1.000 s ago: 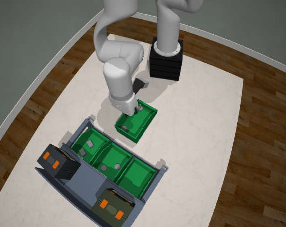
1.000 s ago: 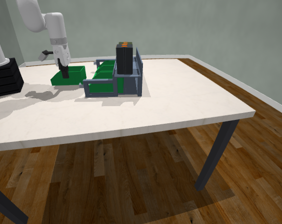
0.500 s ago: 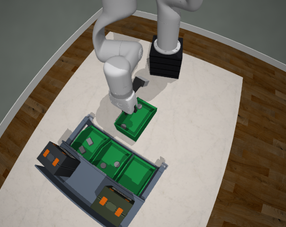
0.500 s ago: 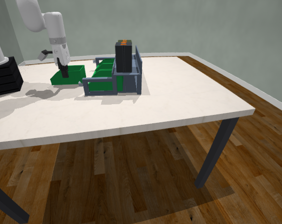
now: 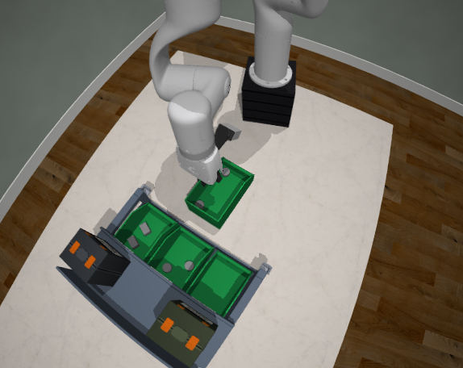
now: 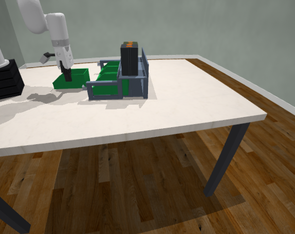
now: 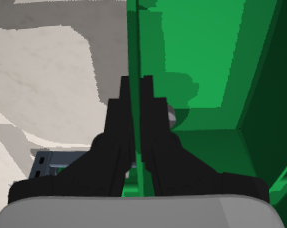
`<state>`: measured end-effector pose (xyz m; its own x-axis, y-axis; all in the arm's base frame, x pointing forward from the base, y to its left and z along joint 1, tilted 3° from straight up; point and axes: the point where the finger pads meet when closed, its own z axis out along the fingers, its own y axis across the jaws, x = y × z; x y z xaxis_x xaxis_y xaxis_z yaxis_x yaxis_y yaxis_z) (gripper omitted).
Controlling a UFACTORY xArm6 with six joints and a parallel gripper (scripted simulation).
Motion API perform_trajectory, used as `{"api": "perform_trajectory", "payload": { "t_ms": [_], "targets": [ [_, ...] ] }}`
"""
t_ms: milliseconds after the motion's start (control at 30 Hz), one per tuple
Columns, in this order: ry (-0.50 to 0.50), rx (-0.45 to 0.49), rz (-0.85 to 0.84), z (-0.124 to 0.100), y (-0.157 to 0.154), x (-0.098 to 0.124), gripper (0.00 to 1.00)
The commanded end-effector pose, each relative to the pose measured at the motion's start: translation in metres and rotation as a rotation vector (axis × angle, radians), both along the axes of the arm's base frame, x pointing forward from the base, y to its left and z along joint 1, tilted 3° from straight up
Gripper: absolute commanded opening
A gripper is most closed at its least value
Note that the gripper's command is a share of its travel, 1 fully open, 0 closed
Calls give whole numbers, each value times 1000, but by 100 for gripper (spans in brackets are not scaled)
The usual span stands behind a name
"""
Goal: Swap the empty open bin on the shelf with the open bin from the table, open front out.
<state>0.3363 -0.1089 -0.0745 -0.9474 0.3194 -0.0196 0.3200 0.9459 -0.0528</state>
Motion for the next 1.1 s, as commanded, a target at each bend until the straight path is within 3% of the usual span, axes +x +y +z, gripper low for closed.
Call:
{"api": "perform_trajectory", "payload": {
  "t_ms": [0,667,700,1067],
  "targets": [
    [-3,-1,0,-2,-1,1,0],
    [-3,-1,0,-5,-1,1,0],
    [-3,-1,0,-5,-1,1,26],
    [-3,-1,0,-5,-1,1,26]
  ]
}}
